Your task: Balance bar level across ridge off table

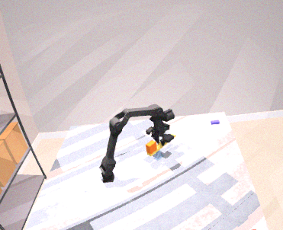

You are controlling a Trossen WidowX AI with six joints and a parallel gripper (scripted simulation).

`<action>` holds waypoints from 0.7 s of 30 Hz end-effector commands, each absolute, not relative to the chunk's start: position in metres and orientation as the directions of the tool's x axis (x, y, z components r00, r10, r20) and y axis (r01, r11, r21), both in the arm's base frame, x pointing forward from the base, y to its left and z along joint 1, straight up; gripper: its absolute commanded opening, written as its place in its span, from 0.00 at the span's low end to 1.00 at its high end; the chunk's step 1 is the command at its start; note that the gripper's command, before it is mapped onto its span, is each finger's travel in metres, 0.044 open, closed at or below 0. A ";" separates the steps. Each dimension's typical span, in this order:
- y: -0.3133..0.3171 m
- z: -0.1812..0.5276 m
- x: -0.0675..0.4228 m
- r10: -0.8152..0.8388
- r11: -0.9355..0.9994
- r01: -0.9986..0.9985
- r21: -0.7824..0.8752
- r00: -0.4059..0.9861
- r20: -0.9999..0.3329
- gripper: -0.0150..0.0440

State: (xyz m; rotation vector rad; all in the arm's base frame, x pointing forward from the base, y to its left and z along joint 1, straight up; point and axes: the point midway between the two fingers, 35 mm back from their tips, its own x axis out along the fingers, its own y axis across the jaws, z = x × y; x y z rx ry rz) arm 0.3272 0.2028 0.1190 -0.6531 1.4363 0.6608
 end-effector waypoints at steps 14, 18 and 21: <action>0.203 0.119 0.327 0.017 0.664 -0.748 -0.008 0.026 -1.000 0.48; 0.203 0.119 0.327 0.017 0.664 -0.748 -0.008 0.026 -1.000 0.54; 0.203 0.119 0.327 0.017 0.664 -0.748 -0.008 0.026 -1.000 0.54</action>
